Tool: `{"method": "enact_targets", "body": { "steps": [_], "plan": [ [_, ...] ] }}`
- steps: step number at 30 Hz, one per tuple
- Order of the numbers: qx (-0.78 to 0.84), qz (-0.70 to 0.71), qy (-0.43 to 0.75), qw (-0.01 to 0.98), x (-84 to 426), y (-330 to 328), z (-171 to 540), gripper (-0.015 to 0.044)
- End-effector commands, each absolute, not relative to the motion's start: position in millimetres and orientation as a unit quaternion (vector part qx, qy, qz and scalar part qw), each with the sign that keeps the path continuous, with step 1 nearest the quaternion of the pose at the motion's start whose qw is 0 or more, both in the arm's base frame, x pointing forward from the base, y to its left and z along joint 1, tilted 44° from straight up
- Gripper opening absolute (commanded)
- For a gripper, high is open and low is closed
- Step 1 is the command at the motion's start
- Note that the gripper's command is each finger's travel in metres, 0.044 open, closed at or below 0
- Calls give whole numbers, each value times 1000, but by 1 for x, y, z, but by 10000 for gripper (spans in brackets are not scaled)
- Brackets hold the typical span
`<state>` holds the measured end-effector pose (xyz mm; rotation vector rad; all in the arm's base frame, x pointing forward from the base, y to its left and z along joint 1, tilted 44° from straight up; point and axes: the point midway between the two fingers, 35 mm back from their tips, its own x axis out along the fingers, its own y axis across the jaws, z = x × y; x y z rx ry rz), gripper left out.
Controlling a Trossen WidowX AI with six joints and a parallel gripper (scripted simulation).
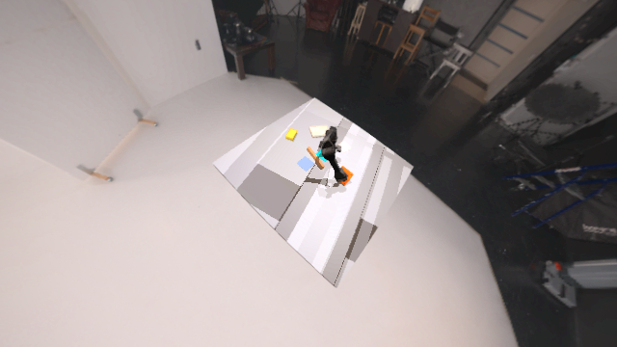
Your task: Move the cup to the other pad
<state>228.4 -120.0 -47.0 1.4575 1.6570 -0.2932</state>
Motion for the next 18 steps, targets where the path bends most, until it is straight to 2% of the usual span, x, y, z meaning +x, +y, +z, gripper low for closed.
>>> {"method": "enact_targets", "body": {
  "steps": [1, 18],
  "plan": [
    [587, -118, 668, 442, 228, -120, -47, 147],
    [588, -119, 668, 441, 228, -132, -36, 147]
  ]
}}
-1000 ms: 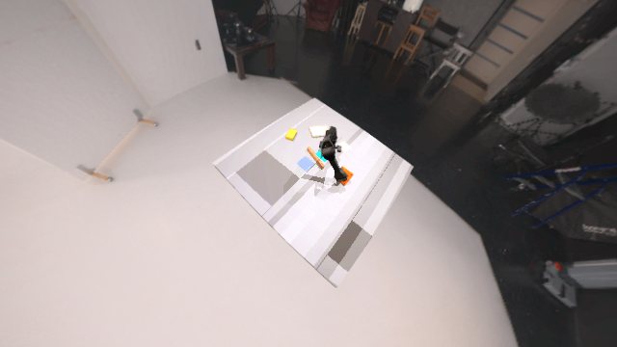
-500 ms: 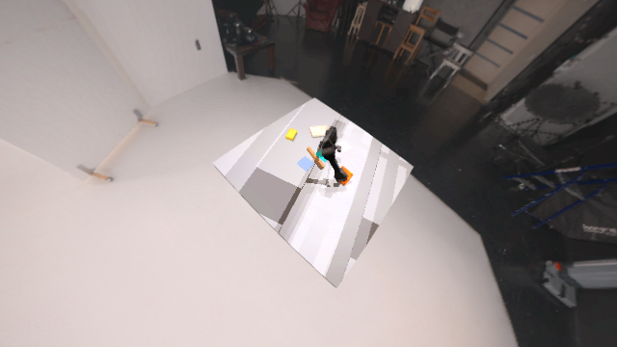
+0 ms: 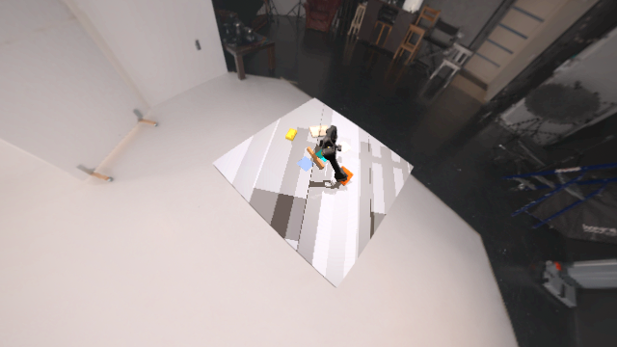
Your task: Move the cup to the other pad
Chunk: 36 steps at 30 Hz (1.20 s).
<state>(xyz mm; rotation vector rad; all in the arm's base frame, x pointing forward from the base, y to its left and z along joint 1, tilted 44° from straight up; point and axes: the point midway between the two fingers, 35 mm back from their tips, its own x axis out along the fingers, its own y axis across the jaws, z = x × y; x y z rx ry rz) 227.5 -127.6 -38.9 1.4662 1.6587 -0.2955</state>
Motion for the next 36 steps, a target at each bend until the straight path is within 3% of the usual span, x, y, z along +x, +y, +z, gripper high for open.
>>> {"method": "enact_targets", "body": {
  "steps": [1, 28, 36],
  "plan": [
    [588, -119, 668, 441, 228, -133, -35, 147],
    [589, -119, 668, 439, 224, -155, -10, 147],
    [592, -119, 667, 436, 225, -152, -13, 357]
  ]
}}
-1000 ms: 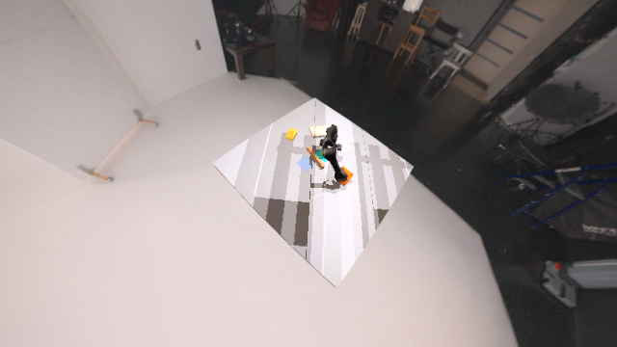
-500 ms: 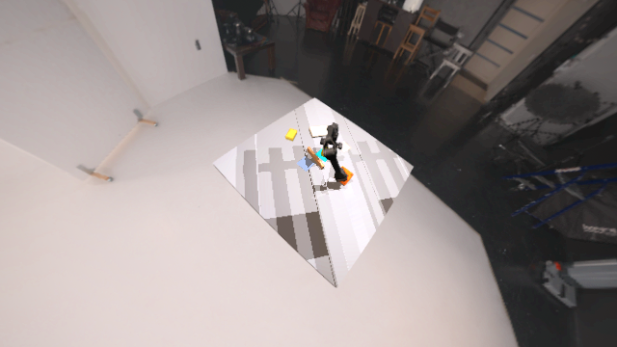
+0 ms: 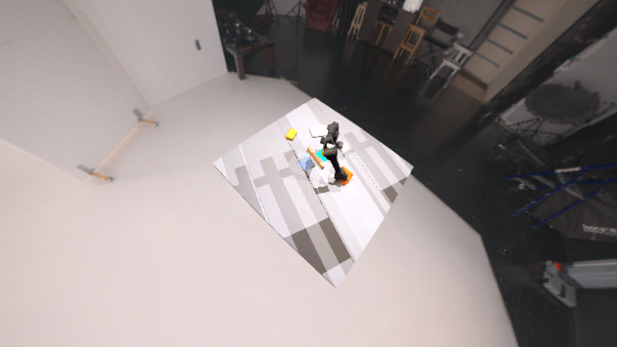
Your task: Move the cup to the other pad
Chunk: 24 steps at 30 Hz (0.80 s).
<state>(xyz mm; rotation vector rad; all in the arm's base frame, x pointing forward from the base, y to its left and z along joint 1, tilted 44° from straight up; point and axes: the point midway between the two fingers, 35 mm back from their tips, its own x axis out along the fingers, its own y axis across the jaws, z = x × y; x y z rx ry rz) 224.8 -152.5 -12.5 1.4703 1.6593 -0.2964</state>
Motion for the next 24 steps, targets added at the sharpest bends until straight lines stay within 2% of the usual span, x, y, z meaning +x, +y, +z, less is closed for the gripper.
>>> {"method": "enact_targets", "body": {
  "steps": [1, 3, 4, 24],
  "plan": [
    [592, -119, 667, 436, 225, -153, -13, 383],
    [591, -120, 667, 437, 225, -154, -11, 435],
    [591, -120, 667, 437, 225, -156, -10, 440],
    [589, -120, 668, 439, 221, -197, 33, 440]
  ]
}}
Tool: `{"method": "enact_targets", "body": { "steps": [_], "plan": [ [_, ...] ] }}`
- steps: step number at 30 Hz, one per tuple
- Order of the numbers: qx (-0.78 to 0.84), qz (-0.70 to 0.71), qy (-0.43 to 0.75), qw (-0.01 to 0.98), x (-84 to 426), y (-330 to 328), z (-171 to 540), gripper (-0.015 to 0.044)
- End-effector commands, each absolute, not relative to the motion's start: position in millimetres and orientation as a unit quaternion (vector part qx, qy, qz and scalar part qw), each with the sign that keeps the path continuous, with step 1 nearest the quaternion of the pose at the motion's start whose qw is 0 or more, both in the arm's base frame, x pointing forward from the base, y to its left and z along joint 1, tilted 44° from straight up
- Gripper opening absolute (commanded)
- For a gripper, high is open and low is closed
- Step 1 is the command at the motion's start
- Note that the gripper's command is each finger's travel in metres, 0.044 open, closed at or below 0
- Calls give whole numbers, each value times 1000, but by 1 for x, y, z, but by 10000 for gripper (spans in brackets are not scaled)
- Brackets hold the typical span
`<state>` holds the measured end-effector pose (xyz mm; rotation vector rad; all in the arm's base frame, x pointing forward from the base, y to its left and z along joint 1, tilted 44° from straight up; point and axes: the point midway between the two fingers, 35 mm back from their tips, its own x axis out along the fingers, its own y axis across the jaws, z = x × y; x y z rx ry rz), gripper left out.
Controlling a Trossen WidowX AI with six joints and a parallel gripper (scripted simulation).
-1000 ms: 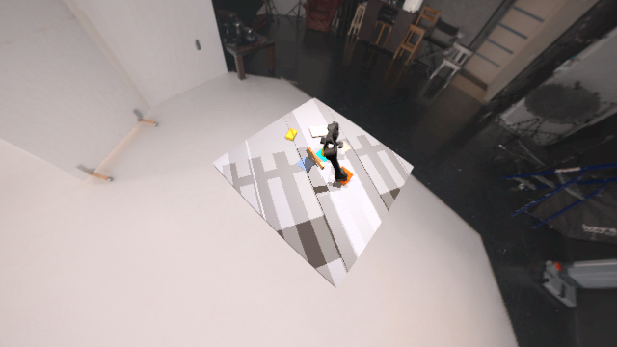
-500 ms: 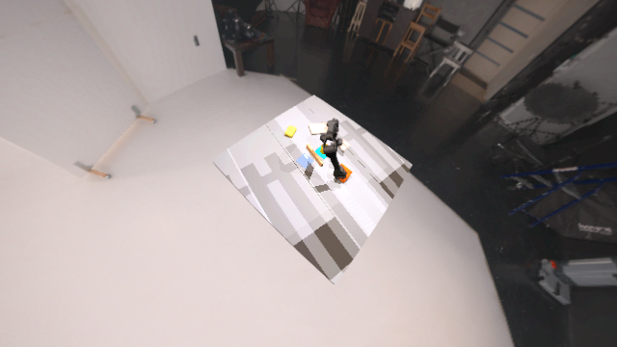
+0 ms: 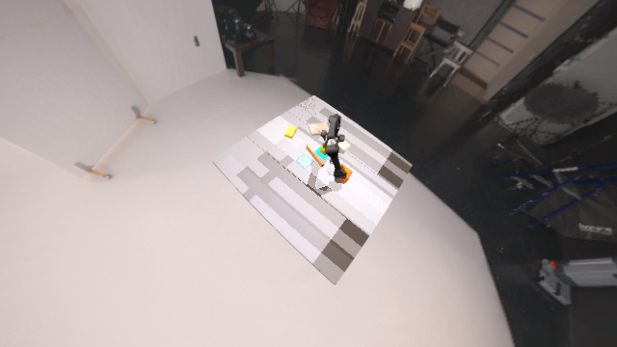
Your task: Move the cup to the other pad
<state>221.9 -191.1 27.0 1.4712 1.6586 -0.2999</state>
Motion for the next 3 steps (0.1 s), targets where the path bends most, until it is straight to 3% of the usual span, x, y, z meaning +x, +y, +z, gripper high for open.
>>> {"method": "enact_targets", "body": {
  "steps": [1, 3],
  "plan": [
    [589, -120, 668, 439, 221, -197, 33, 440],
    [591, -121, 666, 438, 222, -194, 30, 440]
  ]
}}
